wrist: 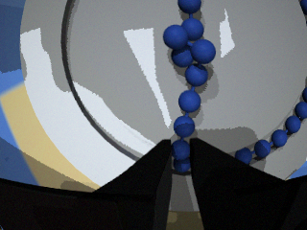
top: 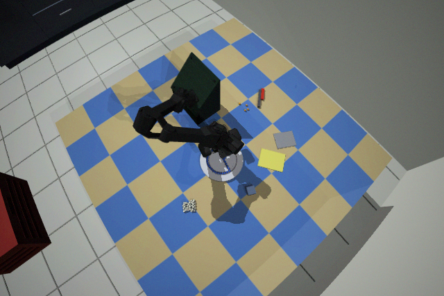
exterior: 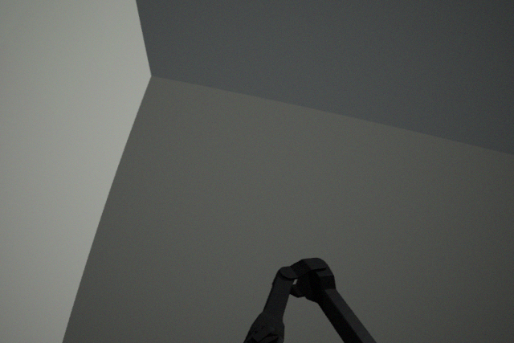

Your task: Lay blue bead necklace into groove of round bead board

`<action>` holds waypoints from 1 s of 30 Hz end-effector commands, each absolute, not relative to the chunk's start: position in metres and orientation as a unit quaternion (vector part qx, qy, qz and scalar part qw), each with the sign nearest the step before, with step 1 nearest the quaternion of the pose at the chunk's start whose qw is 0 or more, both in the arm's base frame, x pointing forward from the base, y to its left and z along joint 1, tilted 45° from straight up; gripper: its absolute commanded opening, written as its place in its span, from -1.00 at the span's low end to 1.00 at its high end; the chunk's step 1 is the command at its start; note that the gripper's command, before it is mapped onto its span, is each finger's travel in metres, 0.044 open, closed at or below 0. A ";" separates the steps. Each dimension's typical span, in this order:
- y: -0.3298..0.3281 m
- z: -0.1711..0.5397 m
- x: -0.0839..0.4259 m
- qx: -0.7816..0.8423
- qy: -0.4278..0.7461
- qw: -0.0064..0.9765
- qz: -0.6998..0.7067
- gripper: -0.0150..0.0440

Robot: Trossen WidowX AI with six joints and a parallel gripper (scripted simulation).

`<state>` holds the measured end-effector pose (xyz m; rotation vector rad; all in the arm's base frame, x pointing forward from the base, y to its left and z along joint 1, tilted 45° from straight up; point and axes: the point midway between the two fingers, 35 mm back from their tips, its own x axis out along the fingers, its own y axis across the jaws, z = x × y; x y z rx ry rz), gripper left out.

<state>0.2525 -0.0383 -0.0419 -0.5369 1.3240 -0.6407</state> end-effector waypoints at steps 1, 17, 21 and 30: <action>-0.038 -0.042 0.253 -0.241 0.596 0.709 -0.289 -0.49; -0.033 -0.039 0.250 -0.246 0.596 0.708 -0.287 -0.49; -0.028 -0.045 0.245 -0.245 0.596 0.708 -0.287 -0.49; -0.031 -0.051 0.245 -0.246 0.596 0.708 -0.287 -0.49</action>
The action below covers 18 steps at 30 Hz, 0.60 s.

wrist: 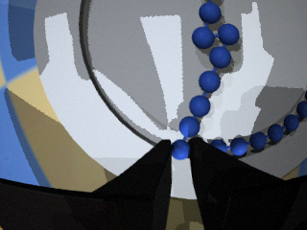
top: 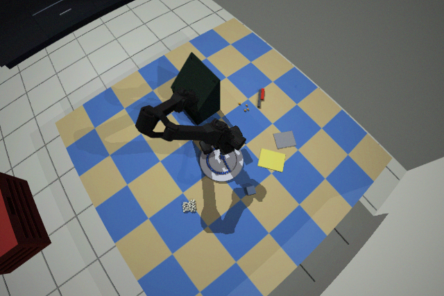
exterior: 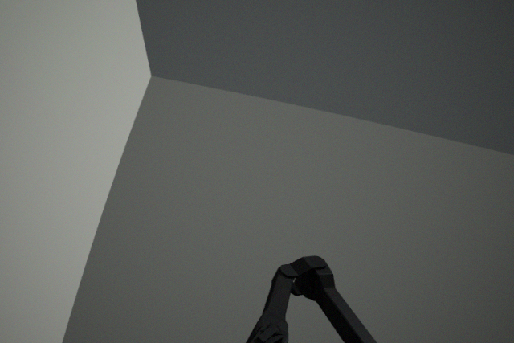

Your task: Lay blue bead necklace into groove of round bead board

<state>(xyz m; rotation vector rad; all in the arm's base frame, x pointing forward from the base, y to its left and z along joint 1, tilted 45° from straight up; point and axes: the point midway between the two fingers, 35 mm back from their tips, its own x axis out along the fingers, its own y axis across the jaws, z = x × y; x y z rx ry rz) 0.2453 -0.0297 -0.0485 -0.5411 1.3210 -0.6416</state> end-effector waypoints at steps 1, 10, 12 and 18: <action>-0.032 -0.052 0.245 -0.246 0.596 0.708 -0.287 -0.49; -0.030 -0.049 0.245 -0.243 0.595 0.709 -0.289 0.31; -0.030 -0.049 0.245 -0.243 0.595 0.709 -0.289 0.49; -0.029 -0.048 0.244 -0.246 0.597 0.707 -0.287 1.00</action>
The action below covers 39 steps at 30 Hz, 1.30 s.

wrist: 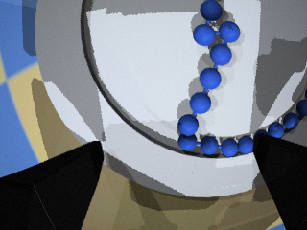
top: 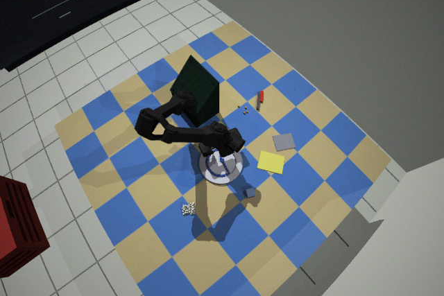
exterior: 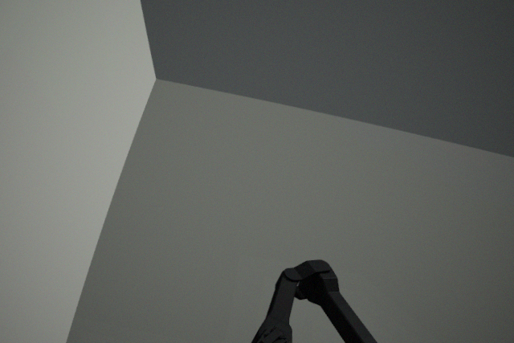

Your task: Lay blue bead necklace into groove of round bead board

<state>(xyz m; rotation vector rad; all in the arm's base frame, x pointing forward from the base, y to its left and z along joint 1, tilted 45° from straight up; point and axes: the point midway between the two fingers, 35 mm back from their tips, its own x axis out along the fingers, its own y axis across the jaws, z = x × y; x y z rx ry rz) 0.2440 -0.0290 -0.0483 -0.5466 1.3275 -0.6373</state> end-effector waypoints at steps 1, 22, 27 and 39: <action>-0.028 -0.047 0.244 -0.246 0.597 0.708 -0.287 1.00; -0.027 -0.046 0.244 -0.245 0.596 0.708 -0.287 1.00; -0.024 -0.043 0.245 -0.234 0.592 0.712 -0.296 0.82; -0.011 -0.023 0.251 -0.156 0.556 0.733 -0.358 -0.08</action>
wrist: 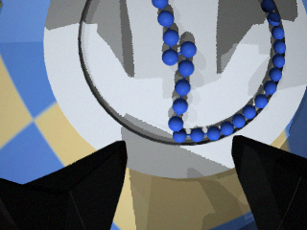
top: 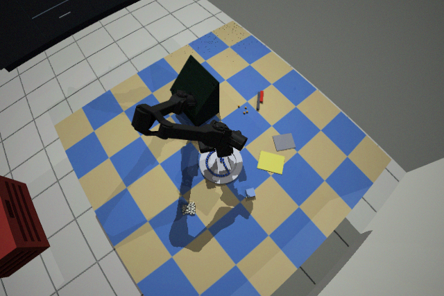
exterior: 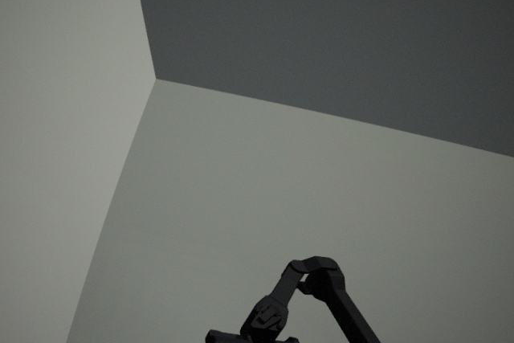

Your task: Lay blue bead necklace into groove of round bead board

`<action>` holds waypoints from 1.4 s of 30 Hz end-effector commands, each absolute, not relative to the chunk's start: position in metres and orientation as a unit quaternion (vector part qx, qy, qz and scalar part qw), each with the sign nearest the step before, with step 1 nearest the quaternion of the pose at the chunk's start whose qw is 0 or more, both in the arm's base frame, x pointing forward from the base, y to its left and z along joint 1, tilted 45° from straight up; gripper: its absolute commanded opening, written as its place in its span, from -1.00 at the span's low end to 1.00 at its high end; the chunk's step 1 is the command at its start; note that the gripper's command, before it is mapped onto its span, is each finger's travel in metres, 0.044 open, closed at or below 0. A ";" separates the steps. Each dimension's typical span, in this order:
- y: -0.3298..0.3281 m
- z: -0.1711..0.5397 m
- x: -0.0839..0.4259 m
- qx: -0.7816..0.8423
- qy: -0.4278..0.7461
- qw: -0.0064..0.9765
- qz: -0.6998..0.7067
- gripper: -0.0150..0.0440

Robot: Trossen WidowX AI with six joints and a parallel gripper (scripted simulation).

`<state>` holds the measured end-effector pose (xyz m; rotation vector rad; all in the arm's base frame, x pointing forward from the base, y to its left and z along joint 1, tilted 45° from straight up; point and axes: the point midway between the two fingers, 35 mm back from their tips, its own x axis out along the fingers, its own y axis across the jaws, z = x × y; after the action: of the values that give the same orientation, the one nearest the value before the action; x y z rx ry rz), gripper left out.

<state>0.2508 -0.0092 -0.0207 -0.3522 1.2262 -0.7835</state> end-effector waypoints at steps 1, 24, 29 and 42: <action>-0.014 -0.026 0.252 -0.156 0.556 0.733 -0.358 -0.08; -0.033 -0.045 0.255 -0.156 0.556 0.733 -0.359 -0.08; -0.034 -0.045 0.255 -0.152 0.556 0.733 -0.360 -0.26; -0.034 -0.045 0.255 -0.152 0.556 0.733 -0.360 -0.49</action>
<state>0.2553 -0.0338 -0.0457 -0.3352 1.2233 -0.7918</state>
